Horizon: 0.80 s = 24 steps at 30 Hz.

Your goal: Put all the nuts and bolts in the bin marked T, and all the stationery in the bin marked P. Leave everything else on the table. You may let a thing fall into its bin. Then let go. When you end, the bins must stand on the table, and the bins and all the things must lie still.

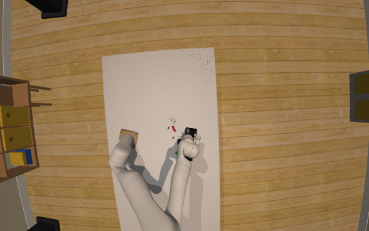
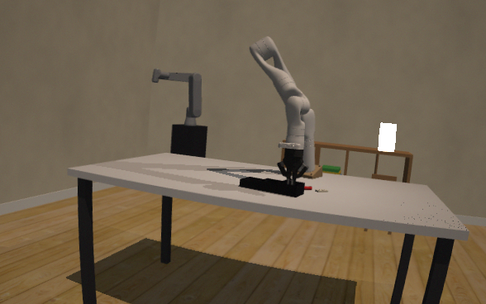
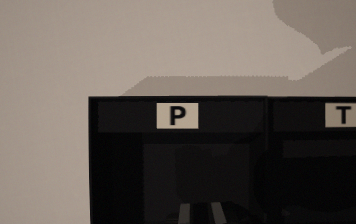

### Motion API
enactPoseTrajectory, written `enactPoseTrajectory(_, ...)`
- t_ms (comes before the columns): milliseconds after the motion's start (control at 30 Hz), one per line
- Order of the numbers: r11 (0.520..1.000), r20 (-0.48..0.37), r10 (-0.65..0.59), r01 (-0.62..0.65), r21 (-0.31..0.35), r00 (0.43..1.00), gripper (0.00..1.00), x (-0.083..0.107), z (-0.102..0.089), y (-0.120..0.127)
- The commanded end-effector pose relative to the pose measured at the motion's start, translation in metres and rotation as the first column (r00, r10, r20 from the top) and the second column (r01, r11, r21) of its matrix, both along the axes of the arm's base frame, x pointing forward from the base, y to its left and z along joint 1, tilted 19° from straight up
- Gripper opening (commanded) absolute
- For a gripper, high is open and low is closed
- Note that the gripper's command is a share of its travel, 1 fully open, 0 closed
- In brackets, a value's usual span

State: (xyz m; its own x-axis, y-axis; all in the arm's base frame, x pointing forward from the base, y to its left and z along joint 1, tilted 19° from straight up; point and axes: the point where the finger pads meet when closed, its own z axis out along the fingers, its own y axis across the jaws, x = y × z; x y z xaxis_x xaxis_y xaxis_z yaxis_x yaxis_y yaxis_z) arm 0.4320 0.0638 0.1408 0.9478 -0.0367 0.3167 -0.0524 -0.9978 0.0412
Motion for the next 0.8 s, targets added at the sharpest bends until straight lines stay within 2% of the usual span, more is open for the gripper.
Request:
enactPoseTrajectory(0,1.0,-0.001,0.005,-0.005,-0.005,1.0,0.09,-0.002,0.005,-0.001)
enactPoseTrajectory(633,1.0,0.002,0.004,-0.004,-0.004,1.0,0.09,-0.008,0.028,0.001)
enactPoseTrajectory(767,1.0,0.001,0.004,-0.004,-0.004,1.0,0.09,-0.014,0.043,0.002)
